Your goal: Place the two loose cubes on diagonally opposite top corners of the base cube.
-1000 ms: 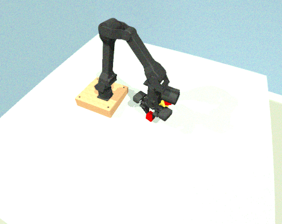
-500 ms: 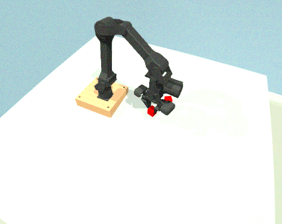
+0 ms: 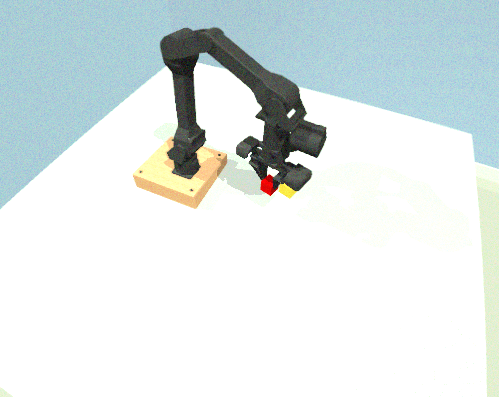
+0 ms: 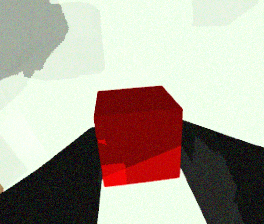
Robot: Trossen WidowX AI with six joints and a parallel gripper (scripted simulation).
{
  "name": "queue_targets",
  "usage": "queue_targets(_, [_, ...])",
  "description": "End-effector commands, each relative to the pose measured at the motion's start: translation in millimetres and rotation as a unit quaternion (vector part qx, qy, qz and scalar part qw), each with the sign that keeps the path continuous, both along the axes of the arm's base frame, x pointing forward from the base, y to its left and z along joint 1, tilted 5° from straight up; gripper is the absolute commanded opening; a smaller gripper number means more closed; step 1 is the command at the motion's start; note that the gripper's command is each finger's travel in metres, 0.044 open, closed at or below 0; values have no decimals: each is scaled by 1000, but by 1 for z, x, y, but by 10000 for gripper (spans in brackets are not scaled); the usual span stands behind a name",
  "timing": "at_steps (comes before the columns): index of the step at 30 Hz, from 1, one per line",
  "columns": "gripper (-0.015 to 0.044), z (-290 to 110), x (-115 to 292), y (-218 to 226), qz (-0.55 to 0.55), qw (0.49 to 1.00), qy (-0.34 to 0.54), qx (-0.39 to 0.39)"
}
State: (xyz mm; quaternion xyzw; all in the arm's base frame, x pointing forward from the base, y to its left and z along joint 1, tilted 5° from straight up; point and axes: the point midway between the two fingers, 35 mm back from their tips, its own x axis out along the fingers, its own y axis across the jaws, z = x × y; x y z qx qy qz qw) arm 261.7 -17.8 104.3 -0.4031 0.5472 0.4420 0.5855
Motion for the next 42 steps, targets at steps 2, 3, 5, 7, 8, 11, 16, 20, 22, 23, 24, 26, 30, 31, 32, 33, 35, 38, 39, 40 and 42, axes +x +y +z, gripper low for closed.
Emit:
queue_targets(2, [105,12,0,-1,3,1000,-8,0])
queue_targets(3, [105,12,0,-1,3,1000,-8,0])
queue_targets(5, [105,12,1,1,-5,1000,-7,0])
queue_targets(7, [105,12,2,5,-27,1000,-6,0])
queue_targets(8, [105,12,3,8,-40,999,-5,1])
queue_targets(11, [105,12,5,15,-77,997,-2,1])
queue_targets(16, [105,12,8,28,-138,990,2,3])
queue_targets(20, [105,13,10,38,-187,982,6,5])
queue_targets(22, [105,13,11,43,-211,978,8,5])
queue_targets(23, [105,13,11,46,-223,975,9,6])
queue_targets(24, [105,13,12,48,-235,972,10,6])
queue_targets(26, [105,13,12,54,-259,966,12,7])
queue_targets(30, [105,13,13,64,-306,952,16,8])
queue_targets(31, [105,13,14,67,-317,948,17,9])
queue_targets(32, [105,13,14,70,-329,944,18,9])
queue_targets(33, [105,13,14,72,-341,940,19,9])
queue_targets(35, [105,13,14,78,-364,931,21,10])
queue_targets(38, [105,13,14,85,-396,918,24,11])
queue_targets(39, [105,13,14,87,-401,916,24,11])
queue_targets(40, [105,13,14,87,-403,915,25,11])
queue_targets(42, [105,13,14,87,-403,915,25,11])
